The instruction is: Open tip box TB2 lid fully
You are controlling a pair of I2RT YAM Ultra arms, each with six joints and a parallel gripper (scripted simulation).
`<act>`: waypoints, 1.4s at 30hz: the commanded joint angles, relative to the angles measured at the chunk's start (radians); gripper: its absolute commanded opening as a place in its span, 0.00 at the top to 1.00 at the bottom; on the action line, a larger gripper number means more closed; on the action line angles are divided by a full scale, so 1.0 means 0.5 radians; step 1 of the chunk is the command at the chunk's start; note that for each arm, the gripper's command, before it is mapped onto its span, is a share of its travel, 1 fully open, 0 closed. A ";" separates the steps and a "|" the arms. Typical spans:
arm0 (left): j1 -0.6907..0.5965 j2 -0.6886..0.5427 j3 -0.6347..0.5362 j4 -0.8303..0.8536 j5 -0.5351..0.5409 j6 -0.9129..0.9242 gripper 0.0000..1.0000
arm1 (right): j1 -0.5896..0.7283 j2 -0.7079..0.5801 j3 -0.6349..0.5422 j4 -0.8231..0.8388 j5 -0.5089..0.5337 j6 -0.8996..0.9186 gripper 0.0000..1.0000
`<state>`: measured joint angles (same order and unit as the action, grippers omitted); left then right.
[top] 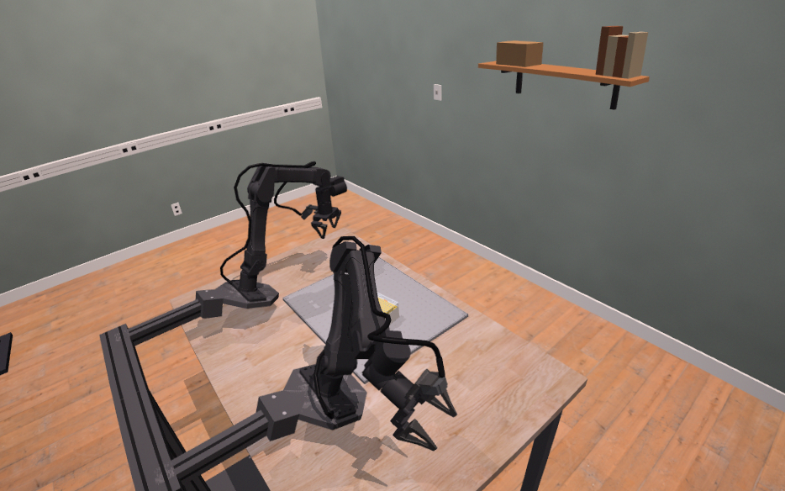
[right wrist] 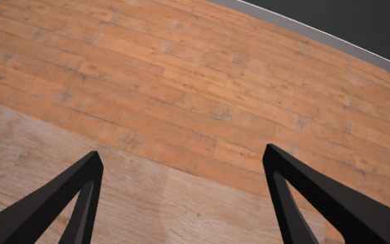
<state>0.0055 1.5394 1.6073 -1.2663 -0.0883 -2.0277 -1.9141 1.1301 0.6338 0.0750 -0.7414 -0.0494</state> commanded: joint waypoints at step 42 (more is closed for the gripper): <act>-0.300 0.313 -0.571 1.601 0.663 2.121 0.00 | 2.013 0.121 -0.034 0.022 0.757 0.028 0.00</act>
<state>-0.1184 1.6871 1.3479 -0.5781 0.1986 -1.1065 -0.9798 1.1828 0.6205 0.0795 -0.4053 -0.0410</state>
